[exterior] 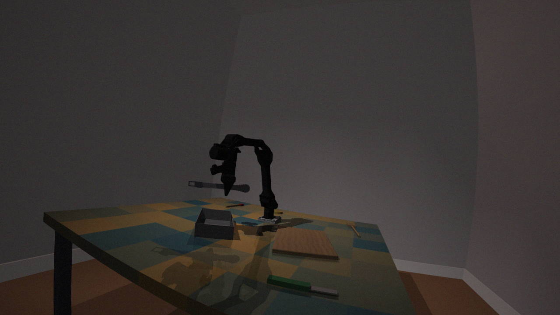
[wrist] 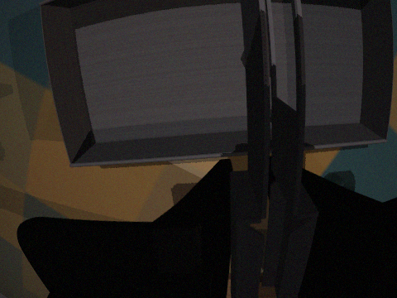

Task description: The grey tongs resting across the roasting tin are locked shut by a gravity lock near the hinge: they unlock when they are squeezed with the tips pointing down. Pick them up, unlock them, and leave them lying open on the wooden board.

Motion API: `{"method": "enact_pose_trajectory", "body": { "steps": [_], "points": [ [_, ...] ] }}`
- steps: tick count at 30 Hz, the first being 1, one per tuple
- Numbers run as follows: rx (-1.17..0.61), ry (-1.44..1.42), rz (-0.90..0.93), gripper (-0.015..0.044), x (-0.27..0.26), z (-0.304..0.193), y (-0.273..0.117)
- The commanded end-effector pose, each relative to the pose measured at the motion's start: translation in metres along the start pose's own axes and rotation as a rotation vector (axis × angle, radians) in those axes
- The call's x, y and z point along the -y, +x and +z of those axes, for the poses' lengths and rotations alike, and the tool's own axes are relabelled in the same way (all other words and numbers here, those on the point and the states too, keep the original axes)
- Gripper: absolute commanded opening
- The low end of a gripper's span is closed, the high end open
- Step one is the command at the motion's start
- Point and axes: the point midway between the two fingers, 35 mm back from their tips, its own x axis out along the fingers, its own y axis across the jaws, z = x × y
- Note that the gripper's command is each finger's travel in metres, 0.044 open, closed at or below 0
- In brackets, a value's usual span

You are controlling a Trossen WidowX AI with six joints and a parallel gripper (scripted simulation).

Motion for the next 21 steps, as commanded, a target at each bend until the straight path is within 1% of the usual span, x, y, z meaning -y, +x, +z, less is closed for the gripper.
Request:
{"method": "enact_pose_trajectory", "body": {
  "steps": [1, 21],
  "points": [
    [0.0, -0.067, 0.0, -0.015, -0.014, -0.012, 0.0],
    [-0.002, -0.454, 0.011, -0.015, -0.081, -0.101, -0.002]
  ]
}}
